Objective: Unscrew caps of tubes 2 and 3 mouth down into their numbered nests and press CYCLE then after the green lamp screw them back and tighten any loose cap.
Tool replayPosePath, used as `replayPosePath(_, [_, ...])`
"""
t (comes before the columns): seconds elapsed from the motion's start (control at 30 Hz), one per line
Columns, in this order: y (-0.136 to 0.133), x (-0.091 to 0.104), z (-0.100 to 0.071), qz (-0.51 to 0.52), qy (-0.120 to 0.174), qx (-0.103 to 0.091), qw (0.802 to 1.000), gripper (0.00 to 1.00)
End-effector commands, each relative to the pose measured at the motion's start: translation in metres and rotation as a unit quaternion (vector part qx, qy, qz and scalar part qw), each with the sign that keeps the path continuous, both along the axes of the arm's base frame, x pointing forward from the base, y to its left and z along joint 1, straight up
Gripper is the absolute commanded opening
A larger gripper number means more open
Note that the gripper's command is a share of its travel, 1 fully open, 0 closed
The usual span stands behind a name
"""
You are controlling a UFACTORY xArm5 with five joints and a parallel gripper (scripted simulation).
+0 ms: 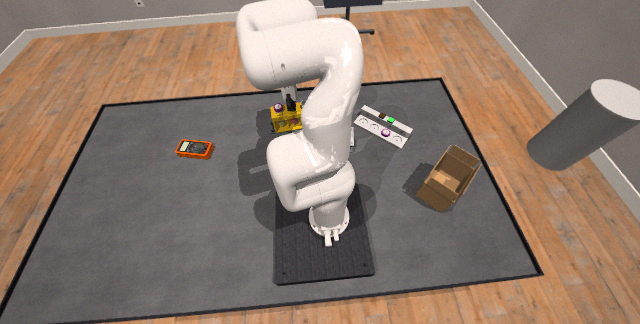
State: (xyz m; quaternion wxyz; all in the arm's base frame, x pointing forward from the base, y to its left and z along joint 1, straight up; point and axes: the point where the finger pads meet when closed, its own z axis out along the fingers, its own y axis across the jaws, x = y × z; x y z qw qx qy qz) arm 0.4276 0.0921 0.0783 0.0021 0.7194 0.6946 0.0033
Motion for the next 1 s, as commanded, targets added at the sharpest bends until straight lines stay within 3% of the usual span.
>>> replayPosePath(0.0, [0.0003, 0.0009, 0.0007, -0.056, -0.001, 0.003, 0.998, 0.00])
replayPosePath(0.27, [0.0003, 0.0009, 0.0005, -0.131, 0.000, 0.004, 0.991, 0.00])
replayPosePath(0.3, [0.0003, 0.0009, 0.0005, -0.131, 0.000, 0.004, 0.991, 0.46])
replayPosePath(0.7, [0.0003, 0.0009, 0.0005, -0.131, 0.000, 0.004, 0.991, 0.46])
replayPosePath(0.97, [0.0003, 0.0009, 0.0014, 0.008, -0.001, 0.003, 1.000, 0.46])
